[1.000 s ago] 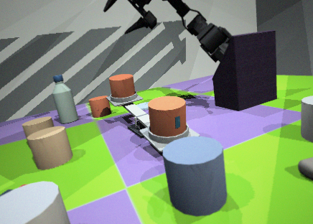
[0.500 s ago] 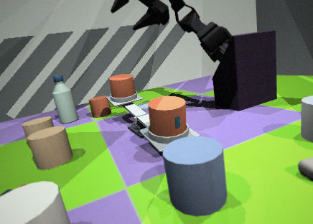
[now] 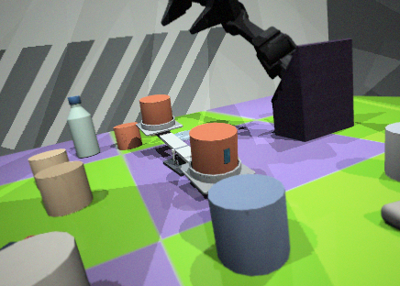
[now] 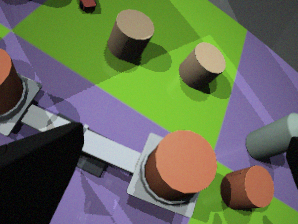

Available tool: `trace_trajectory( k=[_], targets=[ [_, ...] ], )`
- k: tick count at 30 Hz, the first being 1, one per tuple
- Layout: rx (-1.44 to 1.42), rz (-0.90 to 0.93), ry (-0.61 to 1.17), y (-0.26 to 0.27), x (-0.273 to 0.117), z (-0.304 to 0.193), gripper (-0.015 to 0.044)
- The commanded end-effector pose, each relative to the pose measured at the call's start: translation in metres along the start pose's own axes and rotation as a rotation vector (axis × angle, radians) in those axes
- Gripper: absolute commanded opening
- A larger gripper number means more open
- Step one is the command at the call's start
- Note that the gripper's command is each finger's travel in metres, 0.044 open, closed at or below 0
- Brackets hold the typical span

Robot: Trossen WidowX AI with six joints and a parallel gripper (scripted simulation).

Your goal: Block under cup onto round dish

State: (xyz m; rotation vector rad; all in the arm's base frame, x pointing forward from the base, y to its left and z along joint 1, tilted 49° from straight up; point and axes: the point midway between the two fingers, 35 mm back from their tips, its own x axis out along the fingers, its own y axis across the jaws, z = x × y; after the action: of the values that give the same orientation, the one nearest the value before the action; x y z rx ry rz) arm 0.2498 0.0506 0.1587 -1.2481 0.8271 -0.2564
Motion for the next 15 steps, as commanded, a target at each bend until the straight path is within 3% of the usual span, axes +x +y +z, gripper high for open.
trace_trajectory(
  k=[1,6,15],
  targets=[
    [0.335,0.07,0.06,0.05,-0.008,-0.015,0.044],
    [0.472,0.072,0.095,0.064,-0.012,-0.024,0.044],
    [0.477,0.072,0.097,0.065,-0.013,-0.024,0.044]
  ],
)
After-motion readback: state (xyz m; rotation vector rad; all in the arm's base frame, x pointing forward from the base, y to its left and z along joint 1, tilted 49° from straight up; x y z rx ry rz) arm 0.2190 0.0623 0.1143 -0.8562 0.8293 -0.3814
